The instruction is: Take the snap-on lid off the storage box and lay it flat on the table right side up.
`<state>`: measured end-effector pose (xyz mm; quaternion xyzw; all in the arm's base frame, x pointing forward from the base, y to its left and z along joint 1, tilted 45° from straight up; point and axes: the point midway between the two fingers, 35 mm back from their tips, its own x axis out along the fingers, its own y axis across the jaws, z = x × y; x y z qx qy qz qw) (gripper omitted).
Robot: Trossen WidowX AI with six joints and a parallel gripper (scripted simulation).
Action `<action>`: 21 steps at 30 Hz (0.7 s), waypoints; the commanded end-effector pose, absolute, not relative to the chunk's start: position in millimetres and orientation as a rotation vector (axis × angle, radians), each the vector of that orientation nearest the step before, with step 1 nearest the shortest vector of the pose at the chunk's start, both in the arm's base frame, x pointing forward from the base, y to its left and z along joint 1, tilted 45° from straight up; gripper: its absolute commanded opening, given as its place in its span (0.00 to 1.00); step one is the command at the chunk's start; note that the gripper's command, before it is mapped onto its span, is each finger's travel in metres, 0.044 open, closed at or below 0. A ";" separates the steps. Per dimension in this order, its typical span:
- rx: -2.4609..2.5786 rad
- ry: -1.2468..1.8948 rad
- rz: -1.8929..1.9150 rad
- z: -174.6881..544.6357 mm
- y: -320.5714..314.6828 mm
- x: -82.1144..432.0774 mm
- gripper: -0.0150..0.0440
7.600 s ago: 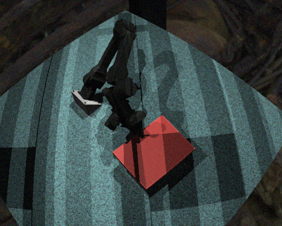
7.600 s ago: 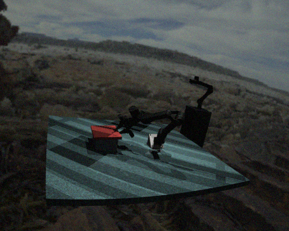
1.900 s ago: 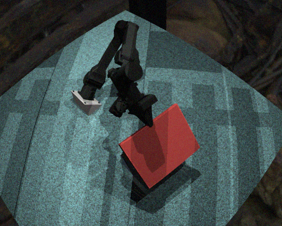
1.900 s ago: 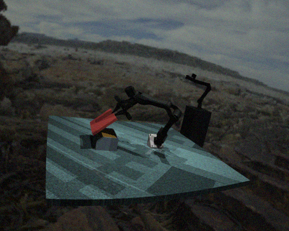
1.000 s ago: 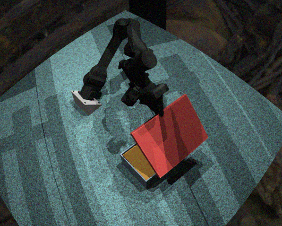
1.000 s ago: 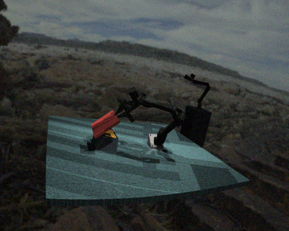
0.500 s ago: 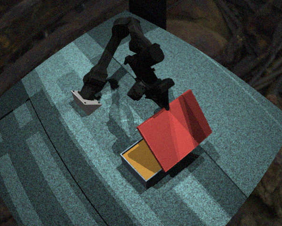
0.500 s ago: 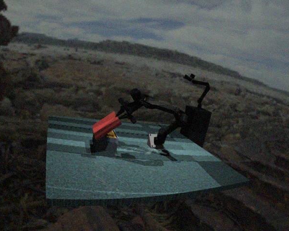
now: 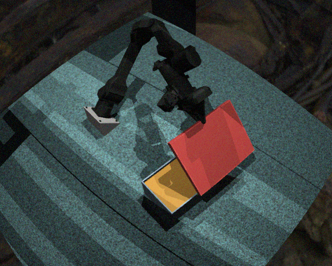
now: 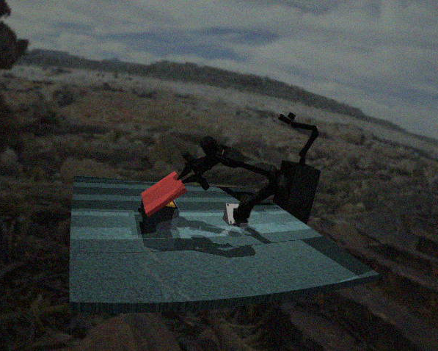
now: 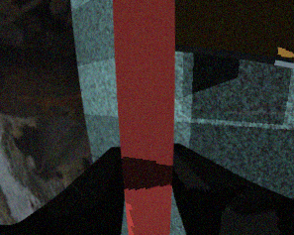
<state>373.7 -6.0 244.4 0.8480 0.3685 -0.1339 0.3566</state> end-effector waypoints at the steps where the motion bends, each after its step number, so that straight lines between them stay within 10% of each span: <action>1: 2.190 0.936 -0.341 254.4 -1.8 372.5 0.25; 21: 2.191 0.936 -0.340 282.8 25.7 365.7 0.25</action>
